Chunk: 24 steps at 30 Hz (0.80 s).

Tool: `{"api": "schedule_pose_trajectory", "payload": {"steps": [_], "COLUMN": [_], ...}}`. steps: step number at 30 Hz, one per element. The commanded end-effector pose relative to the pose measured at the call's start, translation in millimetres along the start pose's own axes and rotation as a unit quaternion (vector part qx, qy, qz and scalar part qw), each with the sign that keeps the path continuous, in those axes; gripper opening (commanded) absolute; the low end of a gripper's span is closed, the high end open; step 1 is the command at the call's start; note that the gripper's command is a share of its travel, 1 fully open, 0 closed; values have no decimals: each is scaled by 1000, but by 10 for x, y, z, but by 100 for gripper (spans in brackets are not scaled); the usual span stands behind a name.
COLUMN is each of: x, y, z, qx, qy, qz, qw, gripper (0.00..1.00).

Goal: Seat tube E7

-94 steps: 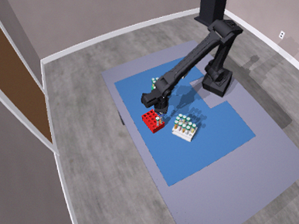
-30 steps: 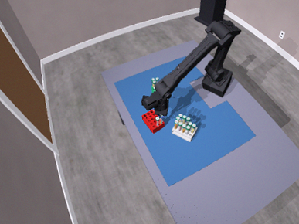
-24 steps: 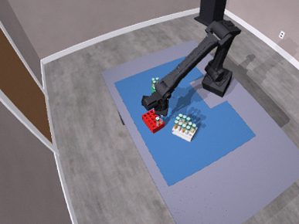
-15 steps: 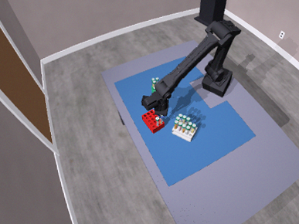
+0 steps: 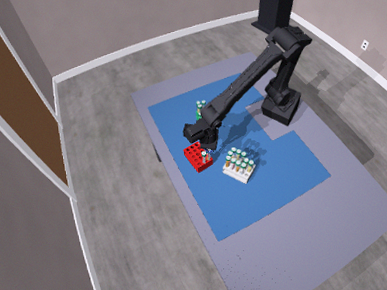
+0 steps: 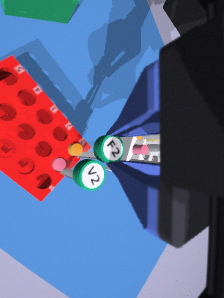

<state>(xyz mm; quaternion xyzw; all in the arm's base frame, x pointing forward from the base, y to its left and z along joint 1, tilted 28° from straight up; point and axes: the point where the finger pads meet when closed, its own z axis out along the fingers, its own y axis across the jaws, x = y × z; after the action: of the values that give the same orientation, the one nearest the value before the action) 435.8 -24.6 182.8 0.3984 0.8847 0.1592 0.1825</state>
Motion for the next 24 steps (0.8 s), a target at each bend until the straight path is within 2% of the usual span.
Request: {"api": "schedule_pose_trajectory", "payload": {"steps": [1,21,24], "x": [27,22,5], "y": [34,30,44], "z": [47,47,-66], "qx": [-5,-5,-11], "qy": [-1,-1,-8], "qz": [-3,-3,-5], "qw": [1000,1000,1000], "gripper": [0,0,0]}}
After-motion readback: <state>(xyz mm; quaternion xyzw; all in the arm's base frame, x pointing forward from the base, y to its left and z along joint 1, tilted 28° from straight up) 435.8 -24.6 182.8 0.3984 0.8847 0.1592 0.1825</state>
